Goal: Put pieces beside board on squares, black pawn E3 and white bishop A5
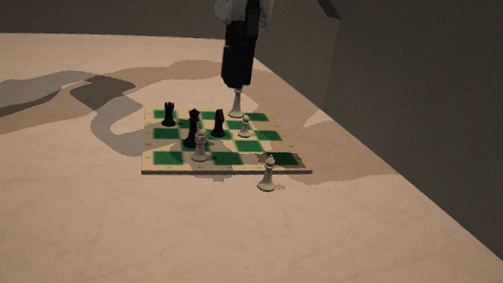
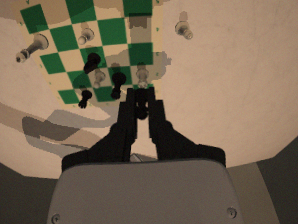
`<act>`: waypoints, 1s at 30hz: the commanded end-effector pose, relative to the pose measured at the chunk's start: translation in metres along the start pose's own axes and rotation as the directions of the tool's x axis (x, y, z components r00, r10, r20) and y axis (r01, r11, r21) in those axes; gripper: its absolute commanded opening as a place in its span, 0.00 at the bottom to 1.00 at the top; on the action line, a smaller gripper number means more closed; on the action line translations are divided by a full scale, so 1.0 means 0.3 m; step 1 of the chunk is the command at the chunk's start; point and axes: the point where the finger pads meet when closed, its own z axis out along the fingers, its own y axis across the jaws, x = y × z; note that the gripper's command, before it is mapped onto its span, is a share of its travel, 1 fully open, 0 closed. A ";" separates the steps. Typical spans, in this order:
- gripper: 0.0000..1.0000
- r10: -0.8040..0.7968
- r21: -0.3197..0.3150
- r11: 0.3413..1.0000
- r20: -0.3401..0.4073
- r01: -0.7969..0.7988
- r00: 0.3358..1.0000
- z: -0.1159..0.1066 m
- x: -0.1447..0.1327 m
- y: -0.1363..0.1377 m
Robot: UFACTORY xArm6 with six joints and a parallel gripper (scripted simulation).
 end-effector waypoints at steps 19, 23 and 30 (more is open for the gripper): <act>0.00 -0.002 -0.002 1.000 -0.003 0.002 1.000 0.149 0.004 -0.001; 0.00 -0.002 -0.002 1.000 -0.003 0.002 1.000 0.213 0.005 -0.001; 0.00 -0.002 -0.002 1.000 -0.003 0.002 1.000 0.296 0.005 -0.001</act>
